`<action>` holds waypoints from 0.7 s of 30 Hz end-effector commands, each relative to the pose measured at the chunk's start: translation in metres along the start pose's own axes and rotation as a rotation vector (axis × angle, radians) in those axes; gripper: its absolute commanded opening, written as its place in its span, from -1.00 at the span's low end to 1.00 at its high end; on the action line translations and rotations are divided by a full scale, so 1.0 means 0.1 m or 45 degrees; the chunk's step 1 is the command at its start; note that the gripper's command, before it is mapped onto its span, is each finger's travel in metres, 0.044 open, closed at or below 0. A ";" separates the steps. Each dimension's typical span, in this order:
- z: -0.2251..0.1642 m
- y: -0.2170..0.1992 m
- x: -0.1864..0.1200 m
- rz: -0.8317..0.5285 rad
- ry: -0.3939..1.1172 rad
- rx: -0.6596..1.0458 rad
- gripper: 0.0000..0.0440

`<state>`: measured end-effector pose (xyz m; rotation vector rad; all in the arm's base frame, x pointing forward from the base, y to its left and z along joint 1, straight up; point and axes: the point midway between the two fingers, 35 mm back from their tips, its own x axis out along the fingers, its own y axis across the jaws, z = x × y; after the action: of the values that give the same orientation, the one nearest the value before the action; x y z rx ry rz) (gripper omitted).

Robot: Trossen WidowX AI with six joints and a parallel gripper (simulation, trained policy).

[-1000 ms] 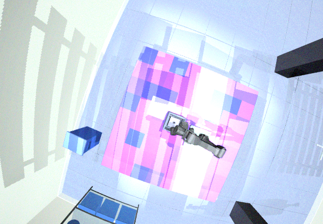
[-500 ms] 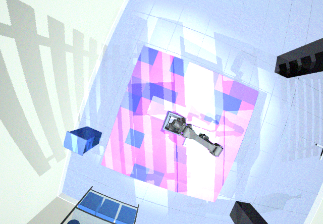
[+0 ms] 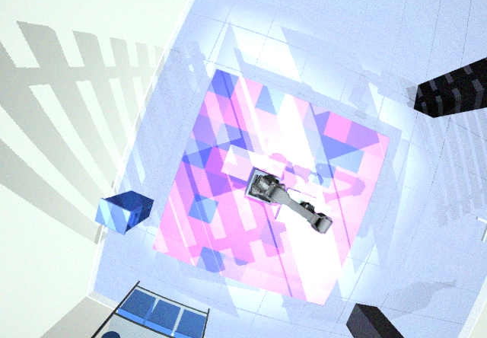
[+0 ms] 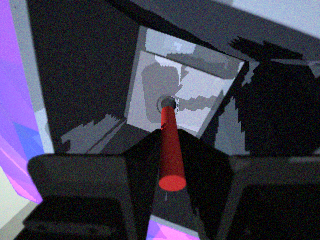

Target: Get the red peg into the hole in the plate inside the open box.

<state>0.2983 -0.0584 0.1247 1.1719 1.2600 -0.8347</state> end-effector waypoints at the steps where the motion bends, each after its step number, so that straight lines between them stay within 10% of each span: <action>1: 0.00 0.01 0.09 -0.004 0.018 -0.023 -1.00; 21: 0.02 -0.11 0.49 -0.094 0.044 -0.131 -0.62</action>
<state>0.3012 -0.0566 0.0957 1.0944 1.3115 -0.8043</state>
